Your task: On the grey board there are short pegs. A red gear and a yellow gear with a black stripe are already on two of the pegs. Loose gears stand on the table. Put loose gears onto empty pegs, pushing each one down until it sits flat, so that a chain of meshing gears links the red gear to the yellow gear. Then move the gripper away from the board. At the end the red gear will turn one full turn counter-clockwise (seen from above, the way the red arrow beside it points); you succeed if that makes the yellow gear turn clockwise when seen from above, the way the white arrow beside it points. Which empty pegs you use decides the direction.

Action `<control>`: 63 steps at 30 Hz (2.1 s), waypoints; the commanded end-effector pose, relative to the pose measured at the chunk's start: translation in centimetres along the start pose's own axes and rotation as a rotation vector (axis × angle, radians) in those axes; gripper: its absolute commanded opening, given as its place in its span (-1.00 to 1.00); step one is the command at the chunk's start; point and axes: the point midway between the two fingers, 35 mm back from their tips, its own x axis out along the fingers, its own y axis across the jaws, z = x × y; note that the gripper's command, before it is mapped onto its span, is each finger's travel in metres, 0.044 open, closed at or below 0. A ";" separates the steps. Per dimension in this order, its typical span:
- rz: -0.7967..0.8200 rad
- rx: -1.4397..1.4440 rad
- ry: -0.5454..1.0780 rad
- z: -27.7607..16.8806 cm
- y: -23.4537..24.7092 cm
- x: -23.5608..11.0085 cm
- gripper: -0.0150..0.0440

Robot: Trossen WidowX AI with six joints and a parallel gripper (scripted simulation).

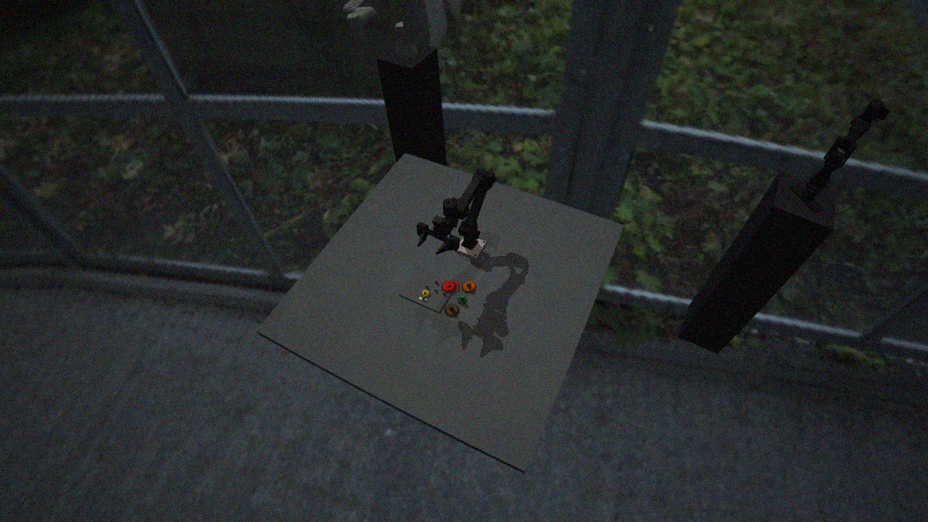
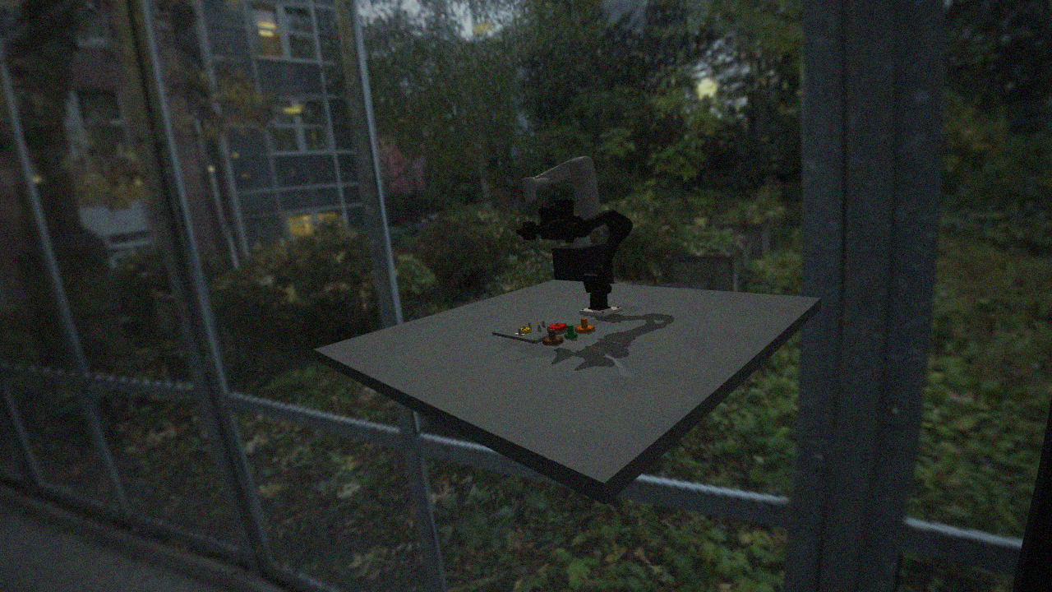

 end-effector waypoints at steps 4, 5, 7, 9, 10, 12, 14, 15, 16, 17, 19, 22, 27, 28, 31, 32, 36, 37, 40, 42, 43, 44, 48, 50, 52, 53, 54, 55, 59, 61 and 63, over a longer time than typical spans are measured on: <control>0.029 0.016 0.164 -2.1 1.0 2.3 1.00; 0.040 0.021 0.230 -3.0 1.4 3.1 1.00; 0.061 0.029 0.362 -4.9 2.3 4.6 1.00; 0.080 0.033 0.494 -7.0 3.3 5.7 1.00; 0.089 0.034 0.560 -8.0 3.8 6.2 1.00; 0.104 0.032 0.692 -10.1 4.8 6.9 1.00; 0.118 0.027 0.825 -12.2 5.8 7.3 1.00; 0.123 0.023 0.891 -13.3 6.3 7.4 1.00; 0.128 0.018 0.957 -14.3 6.8 7.5 1.00; 0.133 0.012 1.023 -15.3 7.3 7.5 1.00; 0.139 -0.003 1.156 -17.3 8.2 7.2 1.00; 0.142 -0.033 1.353 -20.1 9.6 6.5 1.00; 0.133 -0.095 1.636 -23.6 11.0 4.4 1.00; 0.132 -0.097 1.646 -23.7 11.0 4.3 1.00; 0.132 -0.097 1.646 -23.7 11.0 4.3 1.00; 0.132 -0.097 1.646 -23.7 10.9 4.2 1.00; 0.132 -0.098 1.647 -24.7 10.9 4.0 1.00; 0.132 -0.098 1.647 -25.1 10.9 4.0 1.00; 0.132 -0.098 1.647 -25.2 10.9 4.0 1.00; 0.132 -0.098 1.647 -25.3 10.9 4.0 1.00; 0.132 -0.098 1.647 -25.4 10.9 4.0 1.00; 0.132 -0.098 1.647 -25.6 10.9 4.0 1.00; 0.132 -0.098 1.647 -26.2 10.9 3.9 1.00; 0.132 -0.098 1.647 -26.6 10.9 3.9 1.00; 0.132 -0.098 1.647 -26.9 10.9 3.9 1.00; 0.132 -0.098 1.647 -27.0 10.9 3.9 1.00; 0.132 -0.098 1.647 -27.2 10.9 3.8 1.00; 0.132 -0.098 1.647 -27.3 10.9 3.8 1.00; 0.132 -0.098 1.647 -27.9 10.9 3.8 1.00; 0.132 -0.098 1.647 -27.9 10.9 3.8 1.00; 0.132 -0.098 1.647 -27.9 10.9 3.8 1.00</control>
